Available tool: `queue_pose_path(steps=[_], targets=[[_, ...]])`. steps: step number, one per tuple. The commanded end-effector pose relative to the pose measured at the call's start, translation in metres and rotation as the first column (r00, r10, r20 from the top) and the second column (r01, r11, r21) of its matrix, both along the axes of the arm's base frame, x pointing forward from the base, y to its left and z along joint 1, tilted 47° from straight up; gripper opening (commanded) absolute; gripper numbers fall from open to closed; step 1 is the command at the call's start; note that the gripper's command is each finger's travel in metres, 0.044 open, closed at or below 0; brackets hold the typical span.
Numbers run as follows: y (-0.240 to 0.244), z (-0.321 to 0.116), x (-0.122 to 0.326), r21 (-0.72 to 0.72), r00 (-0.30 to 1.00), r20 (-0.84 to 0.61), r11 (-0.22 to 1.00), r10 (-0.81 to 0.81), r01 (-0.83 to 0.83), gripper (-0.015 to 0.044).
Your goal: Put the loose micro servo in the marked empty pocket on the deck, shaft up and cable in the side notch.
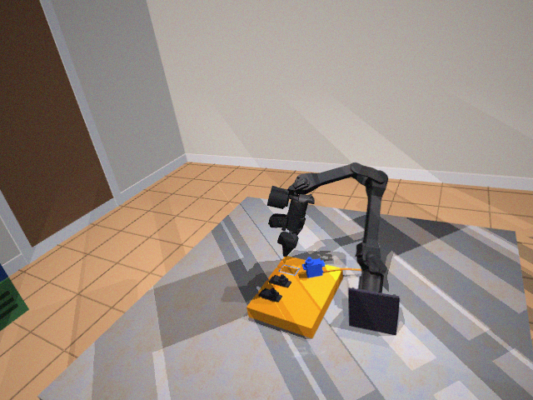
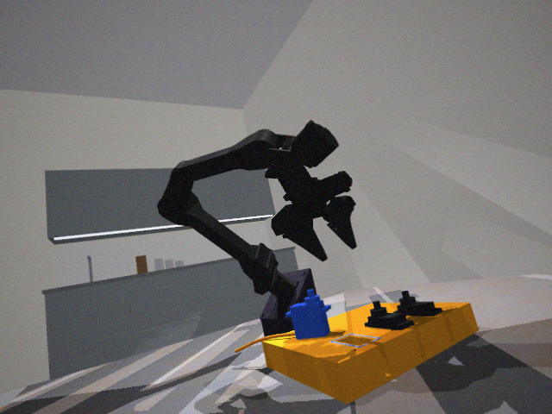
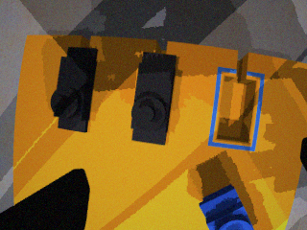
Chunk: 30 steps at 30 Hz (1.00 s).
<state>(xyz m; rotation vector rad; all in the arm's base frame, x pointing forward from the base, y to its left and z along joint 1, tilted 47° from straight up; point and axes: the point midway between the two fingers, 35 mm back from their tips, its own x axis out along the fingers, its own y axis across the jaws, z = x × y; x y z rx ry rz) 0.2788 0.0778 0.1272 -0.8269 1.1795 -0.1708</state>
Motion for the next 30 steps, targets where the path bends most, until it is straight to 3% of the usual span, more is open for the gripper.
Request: queue_pose_path(steps=[1,12,30], targets=[[-0.021,-0.001,-0.017,-0.084,0.995,-0.096,0.996,0.013,-0.021,0.0440],[-0.070,0.004,-0.067,-0.263,0.924,-0.383,0.957,0.010,-0.119,0.0440],[-0.092,-0.016,-0.064,-0.265,0.922,-0.387,0.957,0.009,-0.121,0.0440]])
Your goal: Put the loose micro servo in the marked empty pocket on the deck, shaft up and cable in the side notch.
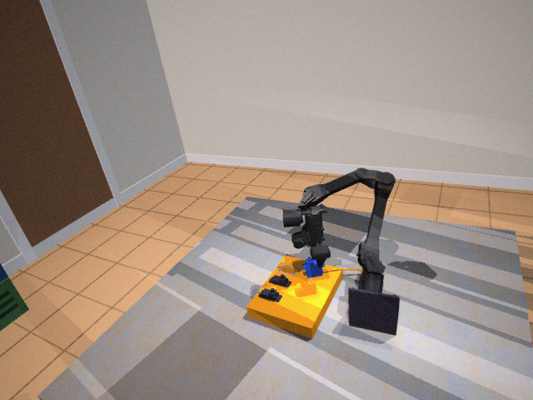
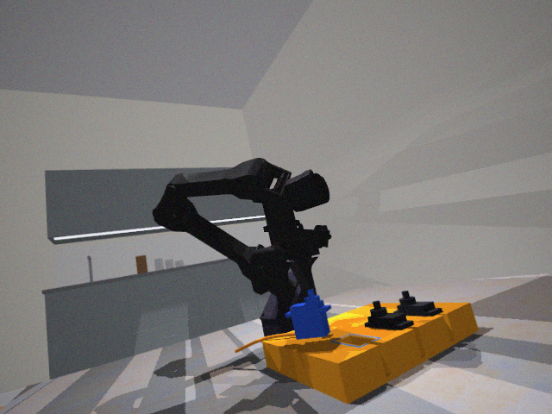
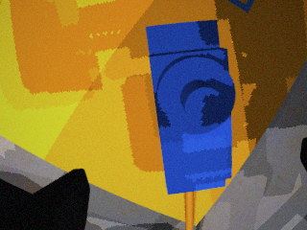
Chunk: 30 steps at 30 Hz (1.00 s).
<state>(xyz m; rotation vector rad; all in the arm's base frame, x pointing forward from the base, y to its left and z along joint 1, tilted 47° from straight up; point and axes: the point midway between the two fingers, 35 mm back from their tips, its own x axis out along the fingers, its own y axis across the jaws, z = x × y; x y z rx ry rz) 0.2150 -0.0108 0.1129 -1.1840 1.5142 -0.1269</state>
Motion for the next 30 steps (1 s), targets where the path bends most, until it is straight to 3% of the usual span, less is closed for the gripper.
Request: queue_pose_path(steps=[1,12,24,30], targets=[[-0.004,-0.003,0.000,-0.006,1.000,-0.002,1.000,0.004,-0.004,0.0440],[-0.015,-0.013,0.002,-0.007,1.000,-0.001,1.000,0.004,-0.004,0.0440],[-0.015,-0.013,0.002,-0.007,1.000,-0.001,1.000,0.004,-0.004,0.0125],[-0.015,-0.012,0.002,-0.006,1.000,-0.001,1.000,0.004,-0.004,0.0065]])
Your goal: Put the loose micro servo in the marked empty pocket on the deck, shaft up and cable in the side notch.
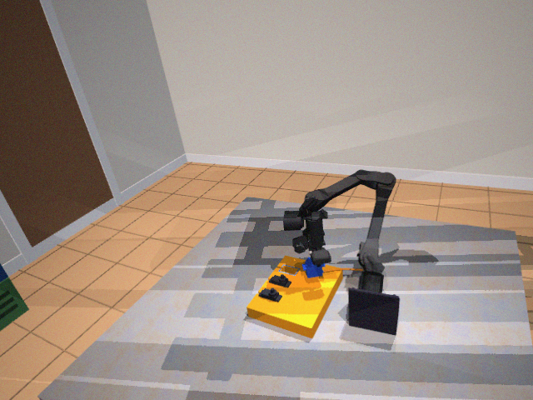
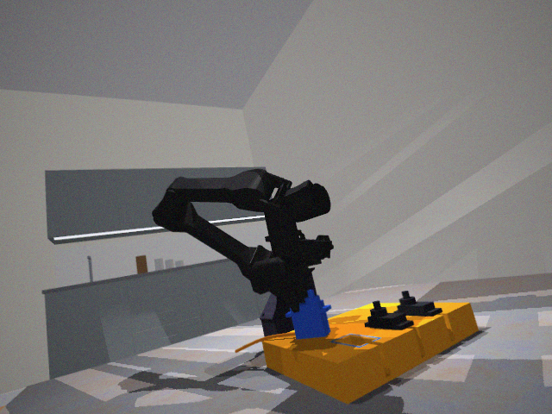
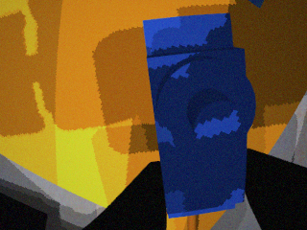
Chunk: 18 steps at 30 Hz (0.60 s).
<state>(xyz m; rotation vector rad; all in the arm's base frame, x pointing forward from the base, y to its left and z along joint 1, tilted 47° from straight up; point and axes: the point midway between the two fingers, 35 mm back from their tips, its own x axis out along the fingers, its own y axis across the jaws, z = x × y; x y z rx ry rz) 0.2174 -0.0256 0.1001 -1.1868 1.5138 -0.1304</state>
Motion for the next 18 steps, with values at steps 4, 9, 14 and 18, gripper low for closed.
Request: queue_pose_path(steps=[4,9,14,18], targets=[[0.007,0.007,-0.001,-0.001,1.000,-0.002,1.000,0.004,-0.004,0.0000],[0.020,0.020,-0.007,-0.002,1.000,-0.003,1.000,0.004,-0.004,0.0000],[0.020,0.021,-0.006,-0.002,1.000,-0.003,1.000,0.004,-0.004,0.0000],[0.022,0.021,0.003,-0.002,1.000,-0.002,1.000,0.004,-0.004,0.0000]])
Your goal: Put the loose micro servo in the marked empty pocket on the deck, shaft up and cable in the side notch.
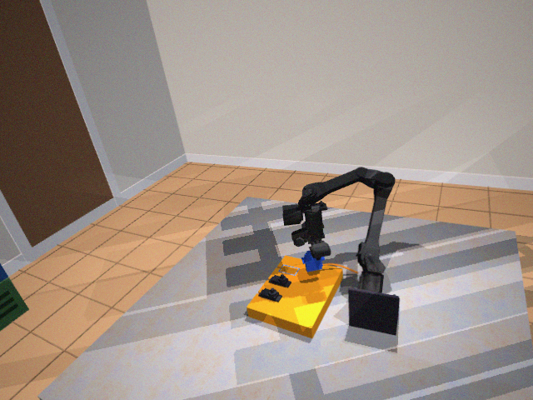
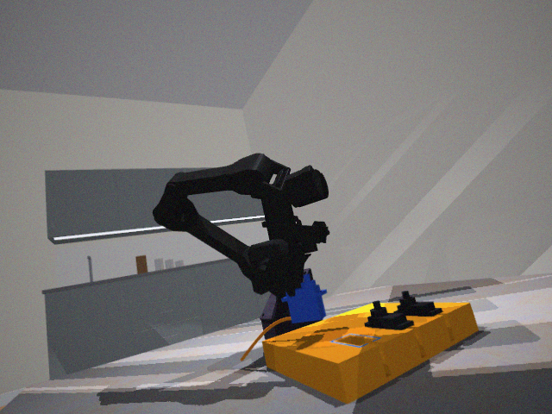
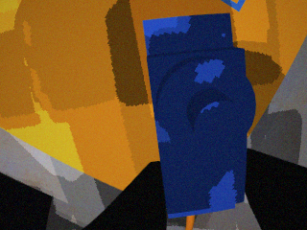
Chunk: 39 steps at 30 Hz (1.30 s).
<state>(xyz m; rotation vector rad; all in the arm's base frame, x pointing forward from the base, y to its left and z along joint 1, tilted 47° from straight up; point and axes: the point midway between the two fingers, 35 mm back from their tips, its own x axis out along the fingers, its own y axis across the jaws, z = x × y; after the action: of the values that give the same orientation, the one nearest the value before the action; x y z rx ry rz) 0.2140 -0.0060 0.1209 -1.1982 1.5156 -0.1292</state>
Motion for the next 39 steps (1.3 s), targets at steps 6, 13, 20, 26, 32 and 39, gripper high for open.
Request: queue_pose_path(steps=[6,13,20,26,32,39], targets=[[0.007,-0.002,0.016,0.006,1.000,0.003,1.000,-0.002,0.002,0.0000],[0.017,-0.012,0.015,0.005,1.000,-0.001,1.000,0.002,-0.002,0.0000],[0.017,-0.012,0.016,-0.012,0.985,-0.124,0.993,0.118,-0.120,0.0000],[0.017,-0.012,0.016,-0.017,0.930,-0.273,0.965,0.247,-0.262,0.0000],[0.017,-0.012,0.016,-0.001,0.835,-0.416,0.918,0.361,-0.397,0.0000],[0.017,-0.012,0.016,0.045,0.681,-0.564,0.841,0.467,-0.539,0.0000]])
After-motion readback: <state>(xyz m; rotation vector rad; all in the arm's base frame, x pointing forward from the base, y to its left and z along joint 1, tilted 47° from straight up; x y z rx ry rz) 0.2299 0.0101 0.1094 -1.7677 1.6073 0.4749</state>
